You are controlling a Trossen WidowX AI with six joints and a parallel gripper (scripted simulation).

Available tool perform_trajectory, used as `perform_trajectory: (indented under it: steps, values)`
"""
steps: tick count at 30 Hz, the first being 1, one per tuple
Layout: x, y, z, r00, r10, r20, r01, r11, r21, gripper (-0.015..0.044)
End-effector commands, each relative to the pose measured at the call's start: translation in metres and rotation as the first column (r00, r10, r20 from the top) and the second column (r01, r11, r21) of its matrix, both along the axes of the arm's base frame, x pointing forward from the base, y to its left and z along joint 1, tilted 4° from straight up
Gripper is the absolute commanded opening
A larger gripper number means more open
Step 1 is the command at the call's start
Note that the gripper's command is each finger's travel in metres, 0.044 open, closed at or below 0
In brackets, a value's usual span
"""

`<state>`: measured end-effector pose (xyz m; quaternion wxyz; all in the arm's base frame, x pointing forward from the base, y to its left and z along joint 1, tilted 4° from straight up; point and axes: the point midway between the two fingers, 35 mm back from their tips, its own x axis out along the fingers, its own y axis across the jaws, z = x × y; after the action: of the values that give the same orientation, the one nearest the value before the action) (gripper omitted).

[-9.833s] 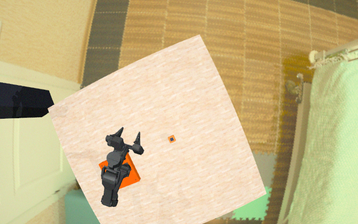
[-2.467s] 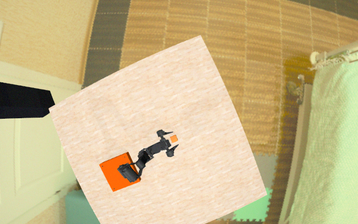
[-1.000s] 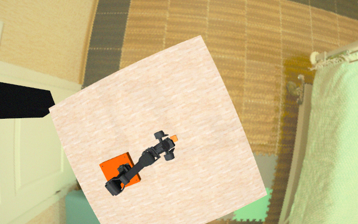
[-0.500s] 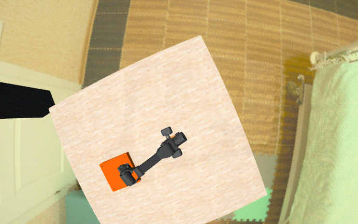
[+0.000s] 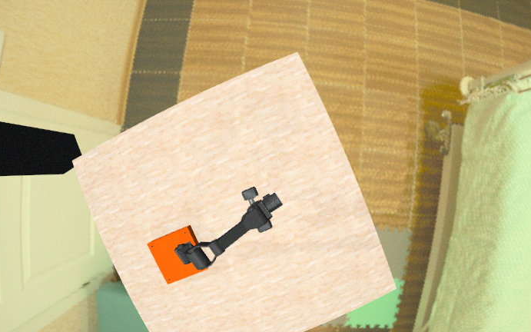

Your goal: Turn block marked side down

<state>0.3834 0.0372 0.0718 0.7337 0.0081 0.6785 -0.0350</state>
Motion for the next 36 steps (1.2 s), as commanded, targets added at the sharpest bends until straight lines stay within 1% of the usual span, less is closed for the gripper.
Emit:
perform_trajectory:
  steps: [1,26,35,36]
  values:
    - [0.002,0.0,-0.008,1.0,0.005,0.009,-0.005,1.0,0.006,0.044]
    - [0.005,-0.001,-0.046,1.0,0.005,0.009,-0.005,1.0,0.006,0.044]
    - [0.005,-0.001,-0.046,1.0,0.005,0.009,-0.005,1.0,0.006,0.0204]
    - [0.005,-0.001,-0.046,1.0,0.005,0.009,-0.005,1.0,0.006,0.0197]
